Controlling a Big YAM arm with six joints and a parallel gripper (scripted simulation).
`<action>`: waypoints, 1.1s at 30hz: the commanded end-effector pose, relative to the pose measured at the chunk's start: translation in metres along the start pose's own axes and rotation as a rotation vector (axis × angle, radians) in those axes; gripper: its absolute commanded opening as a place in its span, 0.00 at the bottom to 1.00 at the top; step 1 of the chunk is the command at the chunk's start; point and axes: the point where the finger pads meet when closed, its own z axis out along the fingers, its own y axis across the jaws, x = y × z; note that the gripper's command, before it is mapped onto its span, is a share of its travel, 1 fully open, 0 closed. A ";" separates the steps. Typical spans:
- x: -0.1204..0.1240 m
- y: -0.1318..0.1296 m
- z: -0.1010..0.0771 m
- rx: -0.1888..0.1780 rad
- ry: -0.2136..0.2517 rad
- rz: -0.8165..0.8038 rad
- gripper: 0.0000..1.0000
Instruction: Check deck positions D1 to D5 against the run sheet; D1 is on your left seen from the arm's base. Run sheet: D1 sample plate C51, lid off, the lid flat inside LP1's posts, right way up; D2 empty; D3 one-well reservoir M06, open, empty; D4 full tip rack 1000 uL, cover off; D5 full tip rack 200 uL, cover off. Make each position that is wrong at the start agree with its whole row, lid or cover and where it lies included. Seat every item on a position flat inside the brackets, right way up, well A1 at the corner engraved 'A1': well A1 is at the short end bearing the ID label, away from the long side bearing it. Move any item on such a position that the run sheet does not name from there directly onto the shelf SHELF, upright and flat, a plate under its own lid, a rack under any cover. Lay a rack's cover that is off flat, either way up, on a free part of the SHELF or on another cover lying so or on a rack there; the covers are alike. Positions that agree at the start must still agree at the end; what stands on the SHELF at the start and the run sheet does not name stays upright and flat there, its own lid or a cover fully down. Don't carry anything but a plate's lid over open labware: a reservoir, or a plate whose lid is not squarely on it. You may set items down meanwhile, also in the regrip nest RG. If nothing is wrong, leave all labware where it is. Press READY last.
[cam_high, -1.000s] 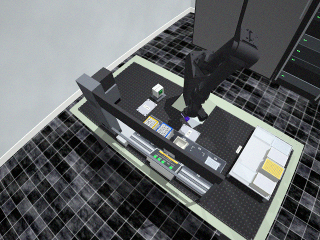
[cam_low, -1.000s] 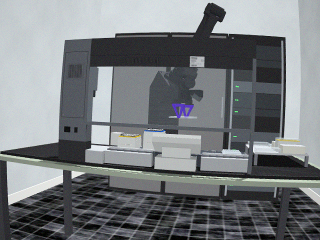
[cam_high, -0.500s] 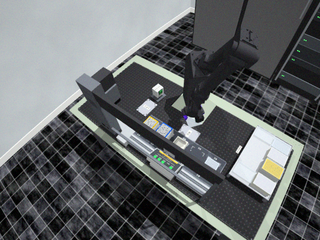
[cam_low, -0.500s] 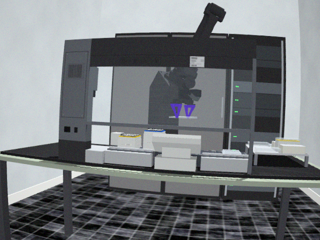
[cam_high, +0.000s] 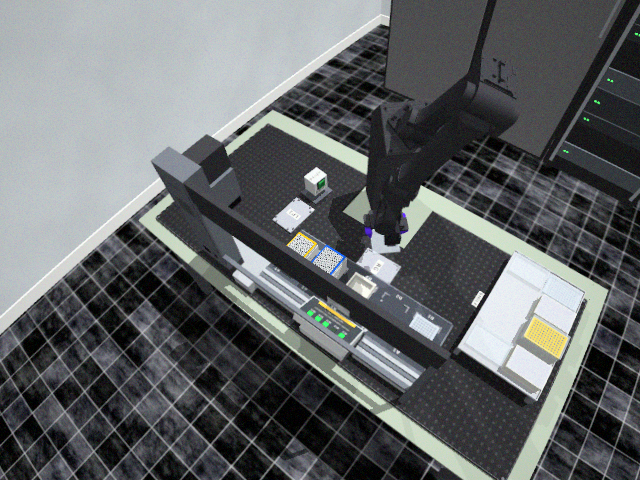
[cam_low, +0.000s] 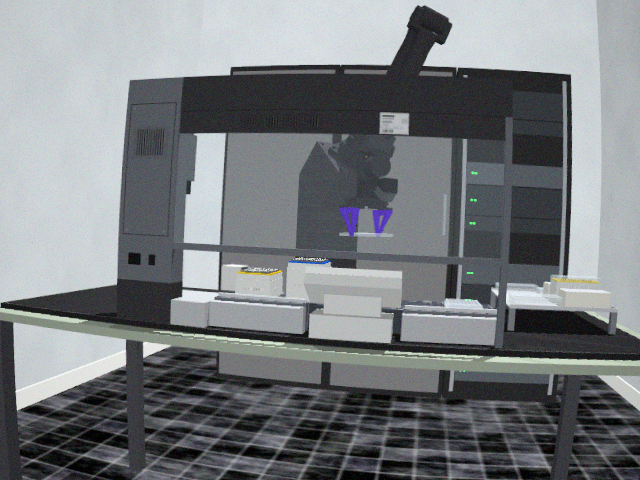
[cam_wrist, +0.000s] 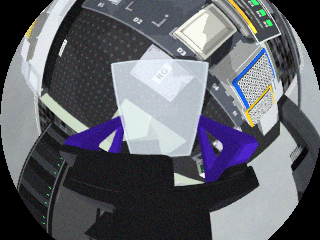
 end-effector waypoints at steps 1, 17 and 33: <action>0.002 0.000 0.001 0.003 0.000 0.103 0.00; 0.002 0.000 0.001 0.004 0.000 0.383 0.00; 0.002 0.000 0.001 0.005 -0.001 0.663 0.00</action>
